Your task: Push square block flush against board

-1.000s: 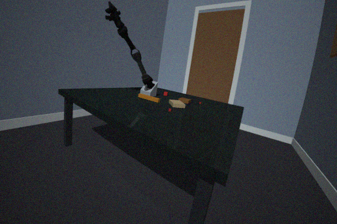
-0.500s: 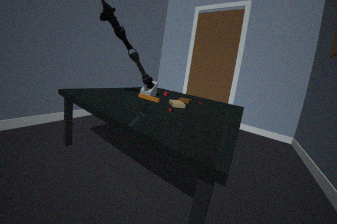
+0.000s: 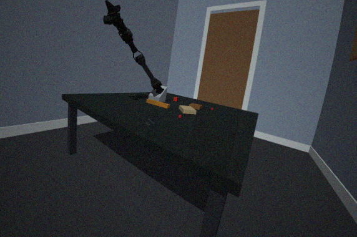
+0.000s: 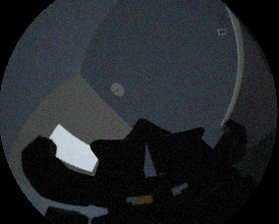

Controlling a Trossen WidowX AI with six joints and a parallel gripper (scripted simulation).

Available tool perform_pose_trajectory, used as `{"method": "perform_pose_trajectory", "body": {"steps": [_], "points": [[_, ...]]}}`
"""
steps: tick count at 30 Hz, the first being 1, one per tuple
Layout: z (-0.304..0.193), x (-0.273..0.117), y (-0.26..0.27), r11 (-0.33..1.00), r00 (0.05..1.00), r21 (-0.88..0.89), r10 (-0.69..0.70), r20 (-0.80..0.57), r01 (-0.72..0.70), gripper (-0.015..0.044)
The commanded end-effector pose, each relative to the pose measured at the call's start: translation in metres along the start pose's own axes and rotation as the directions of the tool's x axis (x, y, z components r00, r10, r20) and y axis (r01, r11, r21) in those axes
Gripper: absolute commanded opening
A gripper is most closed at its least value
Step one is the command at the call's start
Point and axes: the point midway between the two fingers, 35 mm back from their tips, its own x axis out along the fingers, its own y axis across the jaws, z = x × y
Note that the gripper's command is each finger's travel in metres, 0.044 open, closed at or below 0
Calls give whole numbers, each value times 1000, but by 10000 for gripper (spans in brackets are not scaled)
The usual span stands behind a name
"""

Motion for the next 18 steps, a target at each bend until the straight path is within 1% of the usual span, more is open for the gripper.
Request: {"method": "perform_pose_trajectory", "body": {"steps": [1,7,13,16,18], "points": [[-16,4,-37,996,996,-21,-83,-29,83,0],[-45,6,-91,978,975,-56,-203,-89,199,0],[-82,0,-145,947,934,-103,-319,-160,305,0],[-102,-5,-170,927,907,-131,-372,-198,351,0],[-115,-9,-179,922,895,-145,-383,-229,358,0]]}}
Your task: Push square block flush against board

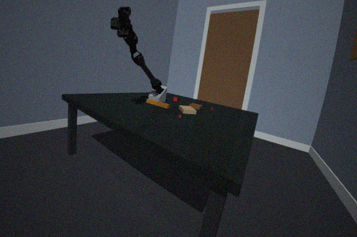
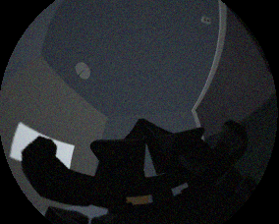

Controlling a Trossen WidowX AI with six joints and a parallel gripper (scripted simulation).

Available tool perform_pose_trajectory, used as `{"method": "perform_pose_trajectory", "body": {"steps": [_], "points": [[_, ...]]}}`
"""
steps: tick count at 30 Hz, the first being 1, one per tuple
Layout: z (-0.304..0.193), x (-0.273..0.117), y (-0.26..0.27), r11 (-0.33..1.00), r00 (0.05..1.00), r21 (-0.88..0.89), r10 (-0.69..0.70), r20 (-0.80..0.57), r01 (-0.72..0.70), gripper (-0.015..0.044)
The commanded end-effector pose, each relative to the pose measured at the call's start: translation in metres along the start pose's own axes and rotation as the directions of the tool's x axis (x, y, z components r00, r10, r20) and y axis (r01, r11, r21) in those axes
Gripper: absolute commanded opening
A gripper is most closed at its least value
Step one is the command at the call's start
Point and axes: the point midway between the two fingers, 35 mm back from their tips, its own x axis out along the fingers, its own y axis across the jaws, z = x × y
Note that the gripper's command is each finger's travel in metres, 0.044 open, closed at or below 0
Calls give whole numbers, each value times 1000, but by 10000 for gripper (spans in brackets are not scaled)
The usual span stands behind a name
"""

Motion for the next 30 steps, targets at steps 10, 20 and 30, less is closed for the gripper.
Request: {"method": "perform_pose_trajectory", "body": {"steps": [10,20,30], "points": [[-97,12,-75,983,964,-115,-165,-207,143,0],[-181,3,-127,945,878,-246,-297,-376,214,0],[-263,-24,-173,891,745,-397,-417,-521,220,0]]}}
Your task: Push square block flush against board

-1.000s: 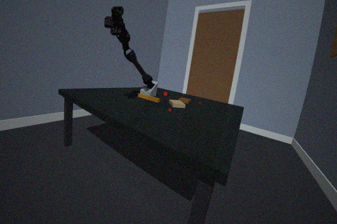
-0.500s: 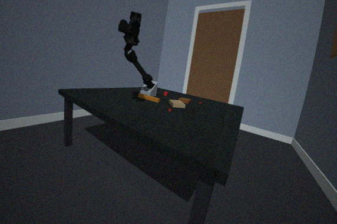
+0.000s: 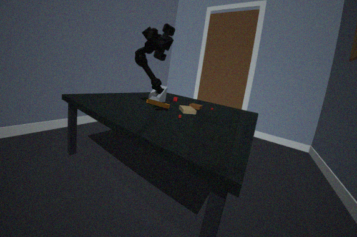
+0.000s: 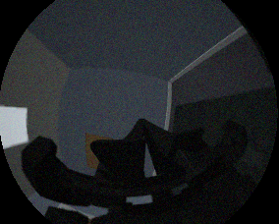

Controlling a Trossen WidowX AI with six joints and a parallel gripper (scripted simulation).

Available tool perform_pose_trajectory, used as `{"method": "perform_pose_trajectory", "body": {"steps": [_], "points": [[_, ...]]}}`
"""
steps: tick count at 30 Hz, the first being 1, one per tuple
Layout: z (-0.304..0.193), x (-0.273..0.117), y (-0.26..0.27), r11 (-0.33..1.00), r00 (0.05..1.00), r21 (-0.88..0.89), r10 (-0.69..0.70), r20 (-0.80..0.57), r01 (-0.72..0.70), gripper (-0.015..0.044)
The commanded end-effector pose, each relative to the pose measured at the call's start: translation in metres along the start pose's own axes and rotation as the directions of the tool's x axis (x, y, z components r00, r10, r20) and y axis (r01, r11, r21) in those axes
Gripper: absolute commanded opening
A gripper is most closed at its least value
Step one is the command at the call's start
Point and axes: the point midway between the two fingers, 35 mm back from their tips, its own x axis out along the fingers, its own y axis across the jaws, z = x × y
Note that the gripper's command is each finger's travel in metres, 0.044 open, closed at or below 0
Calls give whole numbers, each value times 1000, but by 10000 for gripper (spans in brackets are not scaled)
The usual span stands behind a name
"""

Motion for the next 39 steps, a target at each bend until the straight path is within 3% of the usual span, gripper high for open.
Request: {"method": "perform_pose_trajectory", "body": {"steps": [1,18,28,39], "points": [[-37,11,-9,998,996,-53,-35,-85,31,0],[-203,25,-33,944,883,-329,-174,-436,23,0],[-292,11,-42,915,768,-402,-232,-597,-36,0],[-380,-20,-54,815,613,-545,-333,-717,-195,0]]}}
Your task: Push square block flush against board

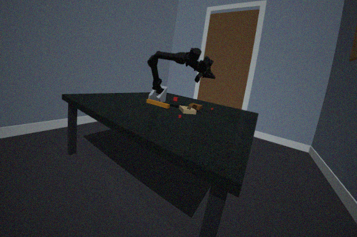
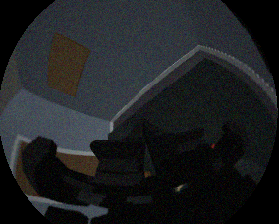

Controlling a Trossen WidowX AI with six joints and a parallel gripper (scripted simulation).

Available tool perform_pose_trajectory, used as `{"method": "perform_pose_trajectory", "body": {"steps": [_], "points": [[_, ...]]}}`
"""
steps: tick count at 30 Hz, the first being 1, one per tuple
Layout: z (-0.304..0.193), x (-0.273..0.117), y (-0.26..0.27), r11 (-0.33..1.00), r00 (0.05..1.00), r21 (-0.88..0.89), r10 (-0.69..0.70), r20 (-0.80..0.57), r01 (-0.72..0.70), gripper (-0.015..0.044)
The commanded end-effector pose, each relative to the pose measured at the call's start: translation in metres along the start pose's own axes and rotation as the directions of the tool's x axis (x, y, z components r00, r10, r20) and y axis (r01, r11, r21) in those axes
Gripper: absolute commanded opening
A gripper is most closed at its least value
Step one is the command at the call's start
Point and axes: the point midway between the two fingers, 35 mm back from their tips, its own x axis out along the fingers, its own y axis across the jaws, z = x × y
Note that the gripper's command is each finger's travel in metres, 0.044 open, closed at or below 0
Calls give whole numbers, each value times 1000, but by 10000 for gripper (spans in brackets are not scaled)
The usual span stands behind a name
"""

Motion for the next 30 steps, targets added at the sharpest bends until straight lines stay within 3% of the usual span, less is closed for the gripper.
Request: {"method": "perform_pose_trajectory", "body": {"steps": [1,15,30], "points": [[-28,14,13,996,997,-84,-7,-76,1,0],[-129,45,56,911,942,-404,-59,-332,-85,0],[-237,52,86,684,824,-670,-179,-538,-289,0]]}}
